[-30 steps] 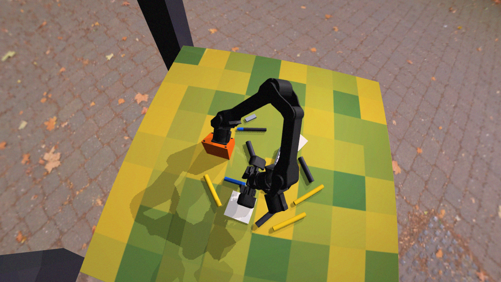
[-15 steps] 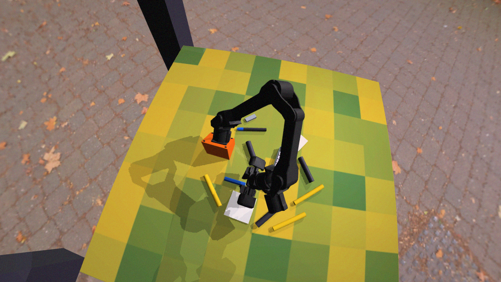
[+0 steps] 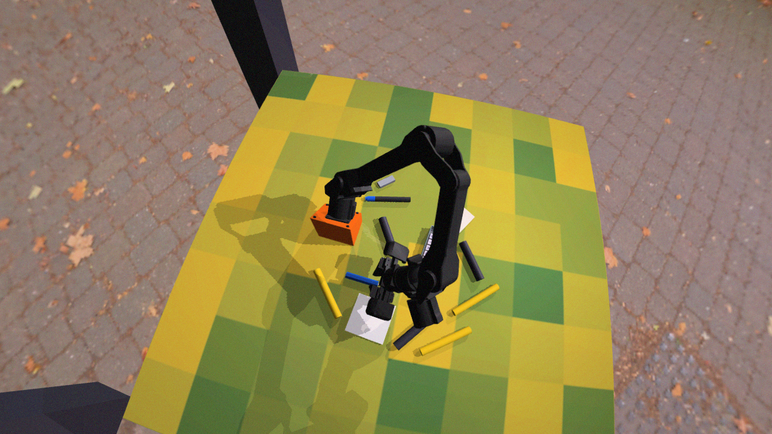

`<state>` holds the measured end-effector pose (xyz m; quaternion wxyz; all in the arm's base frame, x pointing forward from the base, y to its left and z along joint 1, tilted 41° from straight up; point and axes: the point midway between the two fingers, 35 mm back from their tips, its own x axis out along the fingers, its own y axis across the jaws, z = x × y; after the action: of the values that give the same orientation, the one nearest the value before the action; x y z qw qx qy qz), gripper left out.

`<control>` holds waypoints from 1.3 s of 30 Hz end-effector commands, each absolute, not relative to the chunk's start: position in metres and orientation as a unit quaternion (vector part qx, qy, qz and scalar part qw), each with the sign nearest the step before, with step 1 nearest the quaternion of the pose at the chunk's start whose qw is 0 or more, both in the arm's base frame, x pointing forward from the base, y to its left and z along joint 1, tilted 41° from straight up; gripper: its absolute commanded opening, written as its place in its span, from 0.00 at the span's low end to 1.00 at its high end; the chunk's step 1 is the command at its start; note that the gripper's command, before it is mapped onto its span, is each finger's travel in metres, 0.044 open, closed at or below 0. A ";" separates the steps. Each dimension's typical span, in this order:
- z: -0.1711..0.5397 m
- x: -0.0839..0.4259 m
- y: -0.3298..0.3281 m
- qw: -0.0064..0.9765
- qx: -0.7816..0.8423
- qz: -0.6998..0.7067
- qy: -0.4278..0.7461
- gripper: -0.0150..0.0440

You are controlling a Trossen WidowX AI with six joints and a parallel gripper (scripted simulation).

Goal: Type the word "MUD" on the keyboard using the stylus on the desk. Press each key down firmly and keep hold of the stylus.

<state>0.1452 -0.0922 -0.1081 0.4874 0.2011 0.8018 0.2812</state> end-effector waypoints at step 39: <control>-0.128 0.146 -0.074 0.486 0.205 0.282 0.802 0.51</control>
<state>0.1466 -0.0767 -0.1260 0.4877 0.2014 0.8014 0.2817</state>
